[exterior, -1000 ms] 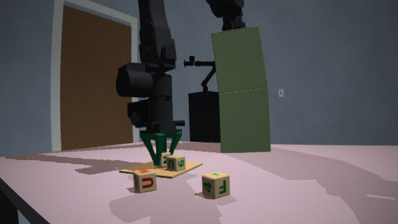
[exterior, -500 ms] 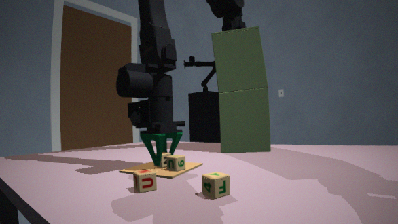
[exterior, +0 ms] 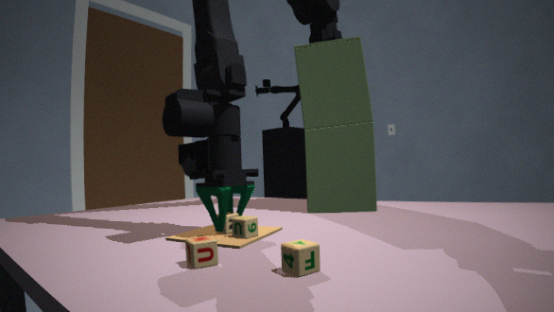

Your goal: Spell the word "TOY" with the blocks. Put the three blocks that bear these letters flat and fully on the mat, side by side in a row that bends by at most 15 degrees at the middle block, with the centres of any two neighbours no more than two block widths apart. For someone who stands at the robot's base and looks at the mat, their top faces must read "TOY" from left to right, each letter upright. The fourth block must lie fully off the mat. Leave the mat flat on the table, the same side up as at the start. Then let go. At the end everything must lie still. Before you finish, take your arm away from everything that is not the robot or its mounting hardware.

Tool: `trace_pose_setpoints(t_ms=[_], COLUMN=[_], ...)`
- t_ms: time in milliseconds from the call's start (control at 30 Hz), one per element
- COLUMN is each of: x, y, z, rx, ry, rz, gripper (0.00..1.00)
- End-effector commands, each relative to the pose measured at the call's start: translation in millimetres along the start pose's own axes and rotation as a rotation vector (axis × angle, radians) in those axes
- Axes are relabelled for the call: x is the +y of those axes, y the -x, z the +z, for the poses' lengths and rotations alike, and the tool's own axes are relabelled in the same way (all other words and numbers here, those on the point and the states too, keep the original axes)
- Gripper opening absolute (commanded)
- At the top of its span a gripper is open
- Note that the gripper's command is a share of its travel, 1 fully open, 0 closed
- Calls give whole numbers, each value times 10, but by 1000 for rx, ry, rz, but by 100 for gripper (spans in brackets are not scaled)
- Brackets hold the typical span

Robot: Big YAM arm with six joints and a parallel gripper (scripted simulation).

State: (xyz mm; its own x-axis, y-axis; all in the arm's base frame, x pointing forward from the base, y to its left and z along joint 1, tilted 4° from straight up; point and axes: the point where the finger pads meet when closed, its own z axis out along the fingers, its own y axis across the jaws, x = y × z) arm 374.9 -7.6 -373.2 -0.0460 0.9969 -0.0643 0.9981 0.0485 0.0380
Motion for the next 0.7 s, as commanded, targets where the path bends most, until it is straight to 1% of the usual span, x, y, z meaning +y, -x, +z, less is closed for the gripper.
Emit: trace_pose_setpoints(t_ms=[0,100,133,200,233,367,400,467,500,567,600,667], x=[4,4,4,4,4,5,5,5,5,5,5,5], y=[54,54,54,54,54,54,54,54,54,54,54,54], z=[54,54,54,54,54,54,54,54,54,54,54,54], rx=[-3,-3,-3,-3,-3,-3,-3,-3,-3,-3,-3,-3], ry=[5,5,5,5,5,5,5,5,5,5,5,5], rz=[3,3,3,3,3,3,3,3,3,3,3,3], gripper=[26,26,30,30,34,34,38,38,41,41,45,45])
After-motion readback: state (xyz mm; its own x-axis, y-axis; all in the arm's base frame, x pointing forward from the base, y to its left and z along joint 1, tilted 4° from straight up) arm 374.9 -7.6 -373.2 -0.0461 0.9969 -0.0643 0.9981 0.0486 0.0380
